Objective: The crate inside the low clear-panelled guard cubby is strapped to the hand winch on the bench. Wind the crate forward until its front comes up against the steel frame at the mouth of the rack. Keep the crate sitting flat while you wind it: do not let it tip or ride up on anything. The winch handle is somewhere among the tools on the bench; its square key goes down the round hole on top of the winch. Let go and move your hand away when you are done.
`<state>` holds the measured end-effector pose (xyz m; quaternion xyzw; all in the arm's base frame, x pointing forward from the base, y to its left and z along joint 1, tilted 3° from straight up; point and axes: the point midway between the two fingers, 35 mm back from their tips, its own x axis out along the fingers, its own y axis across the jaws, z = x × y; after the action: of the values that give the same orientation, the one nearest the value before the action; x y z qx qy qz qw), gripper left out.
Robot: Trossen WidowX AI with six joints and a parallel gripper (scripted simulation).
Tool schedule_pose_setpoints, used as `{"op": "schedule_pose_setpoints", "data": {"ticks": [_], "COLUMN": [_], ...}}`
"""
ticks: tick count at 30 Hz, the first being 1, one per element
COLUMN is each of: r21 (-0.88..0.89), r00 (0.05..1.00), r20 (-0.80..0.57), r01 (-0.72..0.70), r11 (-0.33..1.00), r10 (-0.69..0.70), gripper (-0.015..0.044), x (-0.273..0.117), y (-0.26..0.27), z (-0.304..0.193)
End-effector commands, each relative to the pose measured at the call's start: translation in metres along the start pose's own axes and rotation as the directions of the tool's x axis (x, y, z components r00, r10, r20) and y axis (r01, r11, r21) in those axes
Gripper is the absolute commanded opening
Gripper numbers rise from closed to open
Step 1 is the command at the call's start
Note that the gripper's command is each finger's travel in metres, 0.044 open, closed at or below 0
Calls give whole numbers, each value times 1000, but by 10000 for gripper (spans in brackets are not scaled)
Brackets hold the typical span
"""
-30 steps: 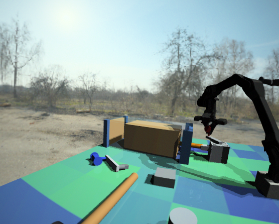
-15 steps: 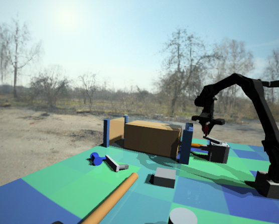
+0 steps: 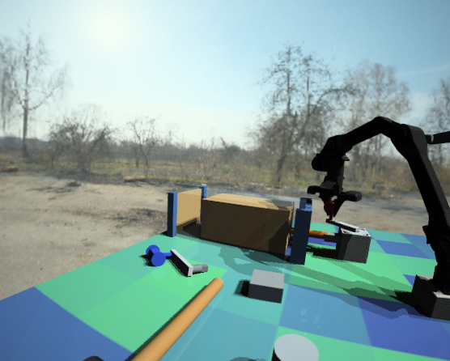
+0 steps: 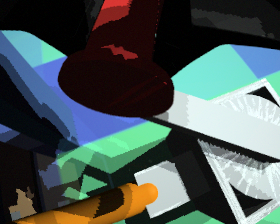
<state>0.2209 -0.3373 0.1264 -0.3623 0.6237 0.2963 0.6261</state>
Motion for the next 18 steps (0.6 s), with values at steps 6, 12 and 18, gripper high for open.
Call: {"op": "schedule_pose_setpoints", "data": {"ticks": [6,12,18], "r21": [-35,-35,-35], "r00": [999,999,999], "r20": [44,44,45], "r01": [1,1,1], "r11": [999,999,999], "r10": [0,1,1], "gripper": [0,0,0], "x": [-1,-1,-1], "y": [-2,-1,0], "z": [32,37,40]}}
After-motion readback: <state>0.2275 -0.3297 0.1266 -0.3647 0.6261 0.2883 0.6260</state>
